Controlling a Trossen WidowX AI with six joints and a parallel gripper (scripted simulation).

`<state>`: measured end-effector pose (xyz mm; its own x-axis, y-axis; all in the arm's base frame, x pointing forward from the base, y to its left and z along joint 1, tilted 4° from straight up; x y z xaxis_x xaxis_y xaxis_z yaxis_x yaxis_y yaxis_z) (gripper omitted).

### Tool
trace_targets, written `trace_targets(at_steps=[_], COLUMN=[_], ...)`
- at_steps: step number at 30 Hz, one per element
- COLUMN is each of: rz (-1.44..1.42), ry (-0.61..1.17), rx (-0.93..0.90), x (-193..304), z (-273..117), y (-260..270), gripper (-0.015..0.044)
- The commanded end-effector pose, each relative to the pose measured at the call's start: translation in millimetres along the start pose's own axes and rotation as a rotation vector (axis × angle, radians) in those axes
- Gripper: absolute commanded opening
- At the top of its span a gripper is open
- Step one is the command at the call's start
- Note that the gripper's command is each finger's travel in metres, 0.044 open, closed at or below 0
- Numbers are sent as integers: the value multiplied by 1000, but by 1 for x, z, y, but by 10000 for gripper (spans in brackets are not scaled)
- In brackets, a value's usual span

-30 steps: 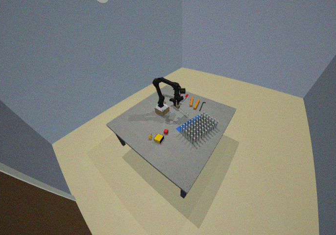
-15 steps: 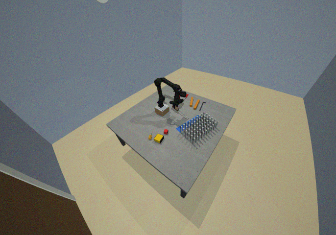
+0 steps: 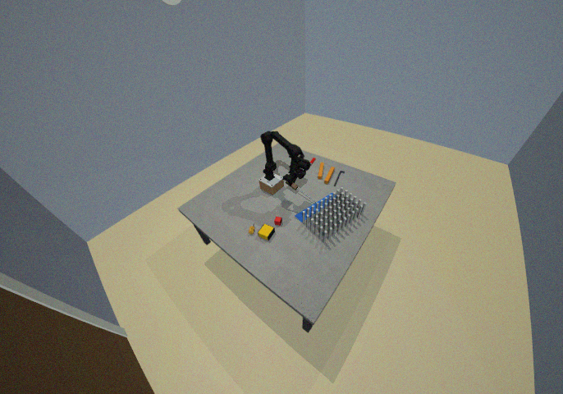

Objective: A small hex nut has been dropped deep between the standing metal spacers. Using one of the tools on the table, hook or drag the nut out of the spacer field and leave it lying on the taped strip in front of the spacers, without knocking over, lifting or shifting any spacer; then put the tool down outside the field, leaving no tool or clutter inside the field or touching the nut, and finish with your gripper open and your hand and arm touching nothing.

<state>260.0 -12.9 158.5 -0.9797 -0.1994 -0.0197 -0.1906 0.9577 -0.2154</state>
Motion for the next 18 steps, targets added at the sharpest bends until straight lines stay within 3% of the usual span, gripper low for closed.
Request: trace_targets(at_steps=[1,18], rz=[-54,-298], ry=[11,12], rx=[-29,-167], x=[-2,4], z=[1,12], y=[-14,-82], gripper=[0,0])
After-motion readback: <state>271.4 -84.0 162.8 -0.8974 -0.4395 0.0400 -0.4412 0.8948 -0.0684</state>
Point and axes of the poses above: the point midway between the two fingers, 35 mm back from their tips, its own z axis out along the fingers, its own y axis across the jaws, x = y × z, the point moved 3 cm from there along -z, back along the fingers, and after that the axes turned 2 degrees about -z, right-handed, at the moved point
